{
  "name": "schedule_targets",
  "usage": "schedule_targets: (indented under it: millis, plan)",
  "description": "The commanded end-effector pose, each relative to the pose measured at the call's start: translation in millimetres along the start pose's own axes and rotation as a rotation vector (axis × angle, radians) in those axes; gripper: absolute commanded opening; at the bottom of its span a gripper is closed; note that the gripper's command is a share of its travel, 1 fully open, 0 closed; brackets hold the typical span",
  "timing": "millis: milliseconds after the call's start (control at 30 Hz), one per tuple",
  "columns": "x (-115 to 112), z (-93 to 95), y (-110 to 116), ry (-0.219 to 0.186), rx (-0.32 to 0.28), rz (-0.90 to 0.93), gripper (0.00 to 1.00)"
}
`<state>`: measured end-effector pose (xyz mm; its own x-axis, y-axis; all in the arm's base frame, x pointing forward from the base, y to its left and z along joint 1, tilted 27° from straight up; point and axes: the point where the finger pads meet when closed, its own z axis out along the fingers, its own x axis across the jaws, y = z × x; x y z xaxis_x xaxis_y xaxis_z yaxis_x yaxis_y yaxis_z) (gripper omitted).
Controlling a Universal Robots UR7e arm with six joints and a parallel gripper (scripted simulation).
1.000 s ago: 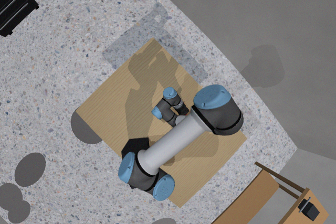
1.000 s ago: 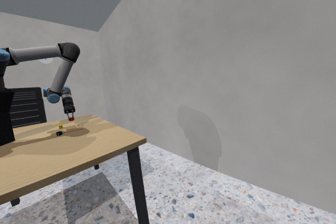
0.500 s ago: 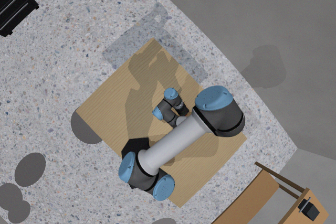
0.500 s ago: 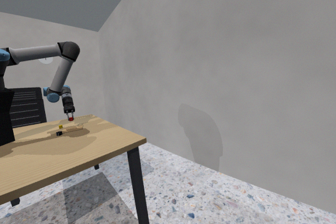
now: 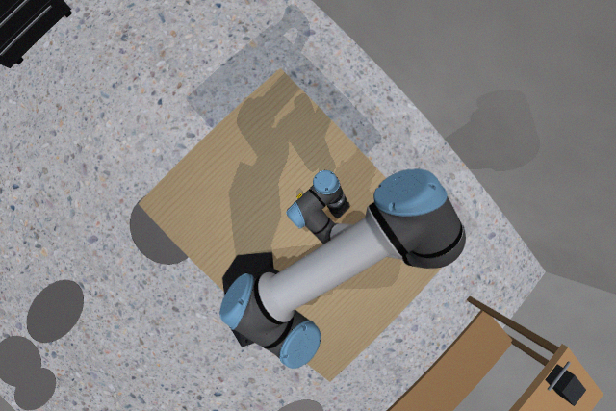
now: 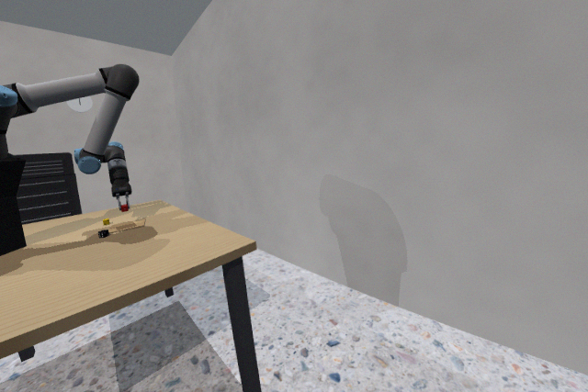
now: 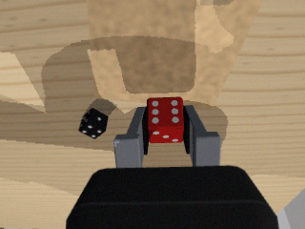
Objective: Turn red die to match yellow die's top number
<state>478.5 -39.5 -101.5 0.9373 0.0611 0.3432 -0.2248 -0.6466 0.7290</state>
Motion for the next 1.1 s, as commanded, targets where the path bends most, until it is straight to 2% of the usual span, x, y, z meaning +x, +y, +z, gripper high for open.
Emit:
schedule_targets:
  millis: [0,267,500,567,833,1067]
  plan:
    - [0.7,-1.0,-1.1,0.013,0.056,-0.005,0.49]
    - [0.4,-0.3,-1.0,0.01,0.075,-0.006,0.49]
    - [-0.6,2.1,-0.2,0.002,0.172,-0.008,0.49]
    - [-0.6,2.1,-0.2,0.002,0.172,-0.008,0.49]
    - [0.3,0.6,1.8,0.008,0.292,-0.007,0.49]
    - [0.8,-0.4,2.4,0.013,0.319,-0.006,0.49]
